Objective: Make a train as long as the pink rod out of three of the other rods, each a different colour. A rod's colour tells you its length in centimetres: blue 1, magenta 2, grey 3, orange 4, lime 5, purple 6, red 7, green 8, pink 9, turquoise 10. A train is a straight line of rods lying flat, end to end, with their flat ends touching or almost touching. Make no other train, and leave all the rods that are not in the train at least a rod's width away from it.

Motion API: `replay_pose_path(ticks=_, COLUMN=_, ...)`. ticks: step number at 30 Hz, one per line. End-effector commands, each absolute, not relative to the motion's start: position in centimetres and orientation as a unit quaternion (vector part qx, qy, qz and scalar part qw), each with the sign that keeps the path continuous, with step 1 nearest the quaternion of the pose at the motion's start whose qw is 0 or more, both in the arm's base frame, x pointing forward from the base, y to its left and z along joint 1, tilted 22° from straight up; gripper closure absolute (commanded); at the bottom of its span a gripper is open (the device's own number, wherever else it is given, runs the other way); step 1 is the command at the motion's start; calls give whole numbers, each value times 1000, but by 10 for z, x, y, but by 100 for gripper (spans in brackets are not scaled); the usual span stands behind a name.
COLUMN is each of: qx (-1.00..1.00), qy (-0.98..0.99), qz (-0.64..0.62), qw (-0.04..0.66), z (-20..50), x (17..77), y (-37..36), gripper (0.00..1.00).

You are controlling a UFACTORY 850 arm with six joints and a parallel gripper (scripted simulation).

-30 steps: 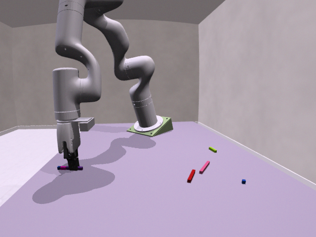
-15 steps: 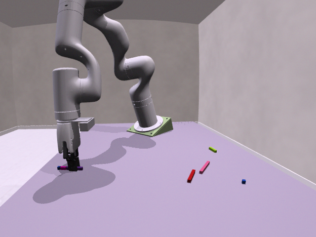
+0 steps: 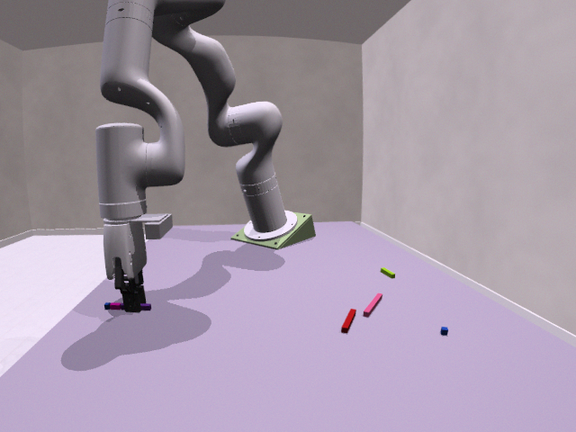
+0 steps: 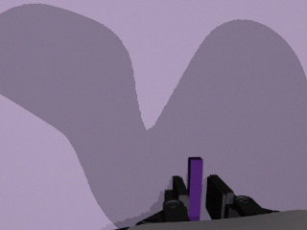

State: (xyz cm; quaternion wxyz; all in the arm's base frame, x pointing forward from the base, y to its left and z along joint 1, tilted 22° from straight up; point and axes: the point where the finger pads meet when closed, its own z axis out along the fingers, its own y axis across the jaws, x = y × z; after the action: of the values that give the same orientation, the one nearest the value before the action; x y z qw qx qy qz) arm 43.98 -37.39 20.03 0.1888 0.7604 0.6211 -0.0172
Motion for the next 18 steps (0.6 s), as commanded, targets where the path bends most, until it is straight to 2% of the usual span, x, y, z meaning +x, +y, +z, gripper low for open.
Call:
replay_pose_path(ticks=1, qx=760, qy=621, qz=-17, qw=190, z=204, x=440, y=-373, gripper=76)
replay_pose_path(ticks=18, qx=760, qy=621, qz=-17, qw=190, z=264, x=426, y=-353, gripper=76)
